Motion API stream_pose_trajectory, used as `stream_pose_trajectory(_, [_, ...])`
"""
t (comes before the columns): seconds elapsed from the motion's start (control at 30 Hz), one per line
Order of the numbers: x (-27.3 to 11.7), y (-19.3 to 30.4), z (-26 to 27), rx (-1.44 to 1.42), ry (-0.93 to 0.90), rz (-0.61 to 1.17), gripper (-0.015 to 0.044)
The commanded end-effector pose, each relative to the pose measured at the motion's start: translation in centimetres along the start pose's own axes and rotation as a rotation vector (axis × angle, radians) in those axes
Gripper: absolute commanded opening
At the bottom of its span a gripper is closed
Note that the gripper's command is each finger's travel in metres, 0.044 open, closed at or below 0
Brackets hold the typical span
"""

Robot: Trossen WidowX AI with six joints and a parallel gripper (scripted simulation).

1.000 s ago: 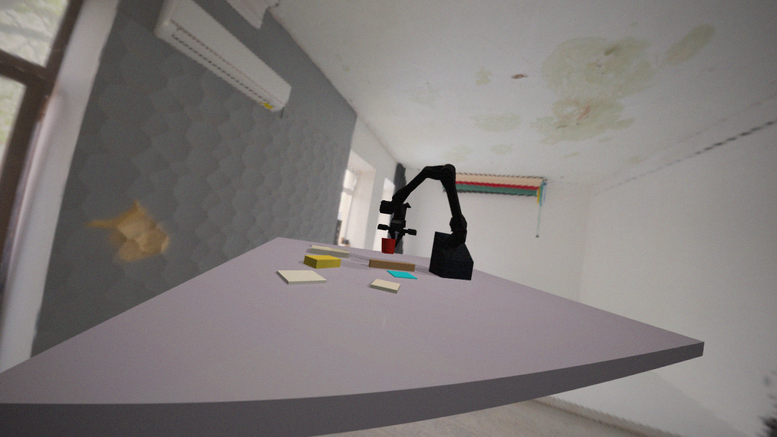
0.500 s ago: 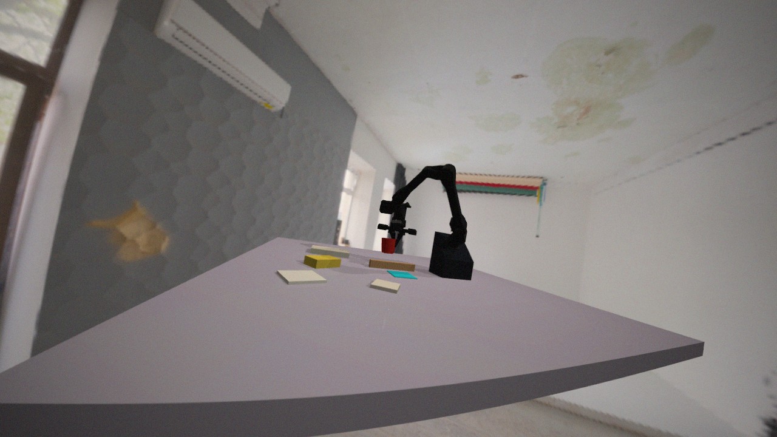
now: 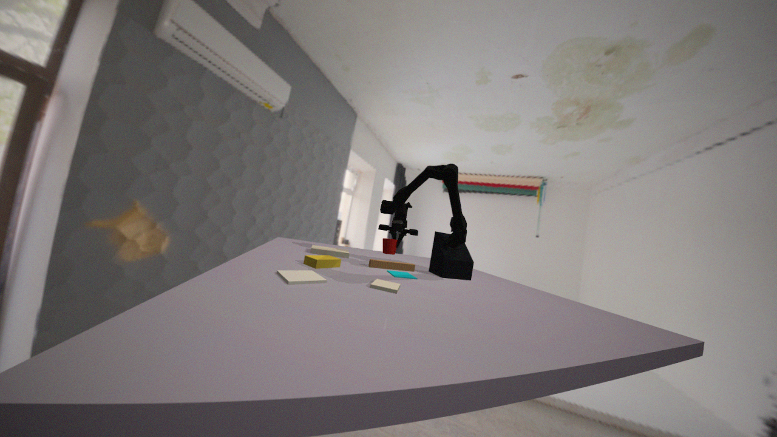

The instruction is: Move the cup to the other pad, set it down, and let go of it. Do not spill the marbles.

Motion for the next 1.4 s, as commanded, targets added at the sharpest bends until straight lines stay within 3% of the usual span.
stream_pose_trajectory(0.0, [-0.1,-0.7,0.6,-0.001,0.006,-0.006,0.0000])
stream_pose_trajectory(1.37, [-0.2,-6.4,6.5,-0.002,0.003,-0.007,0.0000])
Point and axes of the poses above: the point midway between the two fingers, 35 mm back from their tips, its own x axis out along the fingers, its own z axis across the jaws, y = z × x, the point moved 8 cm from there along -x, back along the fingers, and after that the axes turned 14 degrees about x, right-handed, at the moved point
